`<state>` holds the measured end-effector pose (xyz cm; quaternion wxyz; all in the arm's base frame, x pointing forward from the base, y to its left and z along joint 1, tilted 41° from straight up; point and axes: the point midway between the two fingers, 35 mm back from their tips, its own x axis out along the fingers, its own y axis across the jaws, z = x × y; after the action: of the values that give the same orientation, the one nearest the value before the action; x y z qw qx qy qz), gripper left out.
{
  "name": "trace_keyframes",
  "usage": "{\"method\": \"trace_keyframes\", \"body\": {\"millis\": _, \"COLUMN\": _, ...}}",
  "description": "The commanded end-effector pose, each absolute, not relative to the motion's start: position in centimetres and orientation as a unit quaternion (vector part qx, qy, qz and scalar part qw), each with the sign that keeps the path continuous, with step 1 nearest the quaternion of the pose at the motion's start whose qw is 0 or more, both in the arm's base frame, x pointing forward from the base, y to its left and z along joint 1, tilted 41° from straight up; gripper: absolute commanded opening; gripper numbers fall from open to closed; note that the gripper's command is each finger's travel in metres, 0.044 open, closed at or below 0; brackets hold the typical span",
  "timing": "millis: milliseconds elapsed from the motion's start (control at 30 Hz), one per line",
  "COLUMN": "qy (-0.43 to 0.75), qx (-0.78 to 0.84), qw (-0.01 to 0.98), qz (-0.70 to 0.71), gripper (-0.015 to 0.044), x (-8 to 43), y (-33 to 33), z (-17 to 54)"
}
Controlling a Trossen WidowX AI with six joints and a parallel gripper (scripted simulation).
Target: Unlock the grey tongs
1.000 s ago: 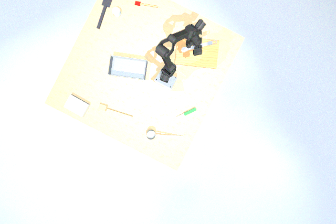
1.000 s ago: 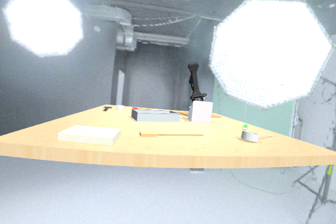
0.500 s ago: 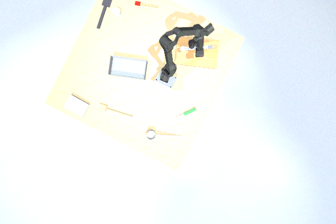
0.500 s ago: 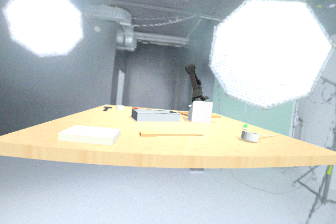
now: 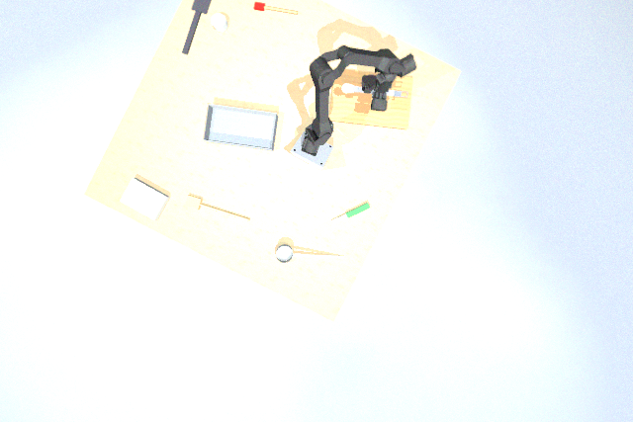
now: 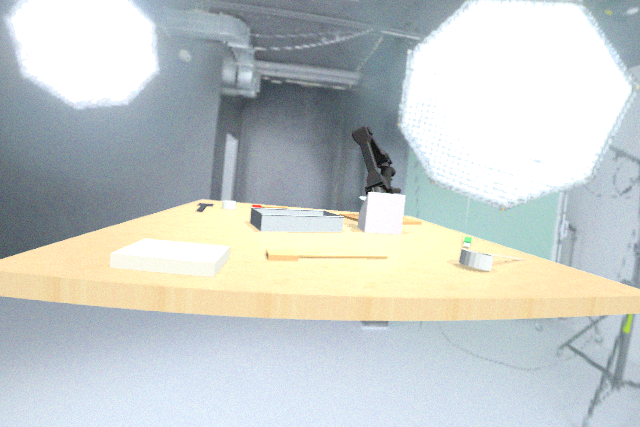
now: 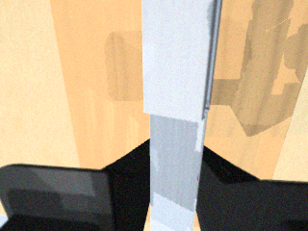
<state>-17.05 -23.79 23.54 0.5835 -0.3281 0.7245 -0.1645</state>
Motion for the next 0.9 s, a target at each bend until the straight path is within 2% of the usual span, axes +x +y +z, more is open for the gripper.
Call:
{"method": "trace_keyframes", "body": {"millis": 0, "qy": 0.720, "qx": -0.332, "qw": 0.587, "qz": -0.165, "gripper": -0.0150, "x": -17.1, "y": -23.9, "z": 23.7}}
{"method": "trace_keyframes", "body": {"millis": 867, "qy": 0.719, "qx": -0.333, "qw": 0.587, "qz": -0.166, "gripper": -0.0150, "x": -17.4, "y": -26.1, "z": 21.3}}
